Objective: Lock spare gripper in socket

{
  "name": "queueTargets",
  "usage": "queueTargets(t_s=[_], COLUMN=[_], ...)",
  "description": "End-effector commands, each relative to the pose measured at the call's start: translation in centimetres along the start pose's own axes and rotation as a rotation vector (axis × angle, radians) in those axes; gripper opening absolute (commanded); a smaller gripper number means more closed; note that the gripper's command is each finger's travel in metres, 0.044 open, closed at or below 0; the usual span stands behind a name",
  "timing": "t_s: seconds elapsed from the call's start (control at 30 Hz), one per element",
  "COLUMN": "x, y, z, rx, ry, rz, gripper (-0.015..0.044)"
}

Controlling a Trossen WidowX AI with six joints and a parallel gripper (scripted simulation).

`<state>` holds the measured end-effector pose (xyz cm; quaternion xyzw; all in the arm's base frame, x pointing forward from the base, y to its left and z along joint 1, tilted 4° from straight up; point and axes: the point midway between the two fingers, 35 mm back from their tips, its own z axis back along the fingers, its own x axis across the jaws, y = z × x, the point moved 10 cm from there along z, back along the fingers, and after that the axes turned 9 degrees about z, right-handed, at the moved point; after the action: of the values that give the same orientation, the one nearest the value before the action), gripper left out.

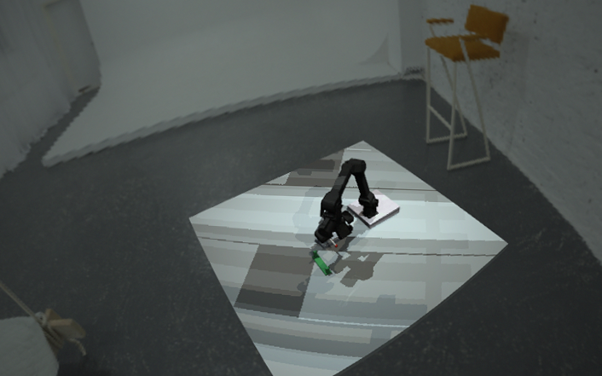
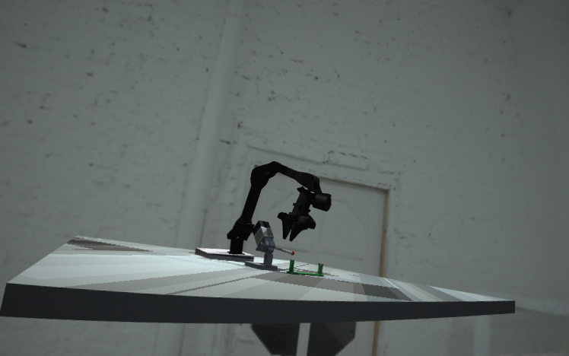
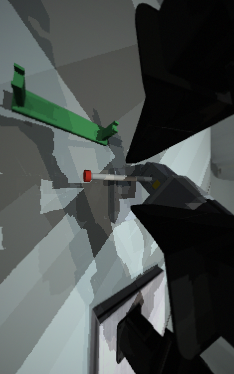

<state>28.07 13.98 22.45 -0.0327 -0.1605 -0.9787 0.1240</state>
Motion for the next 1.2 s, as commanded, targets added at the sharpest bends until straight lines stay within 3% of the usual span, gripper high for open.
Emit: queueTargets(t_s=[0.0,0.1,0.4,1.17], x=[0.0,0.04,0.06,0.06], y=[-0.38,-0.61,-0.34,-0.34], z=[0.88,1.5,0.92,0.92], rx=[-0.002,0.0,0.002,0.002], ry=[0.0,0.001,0.003,0.003], rz=[-0.001,0.001,0.003,0.003], gripper=[0.02,0.02,0.0436,0.044])
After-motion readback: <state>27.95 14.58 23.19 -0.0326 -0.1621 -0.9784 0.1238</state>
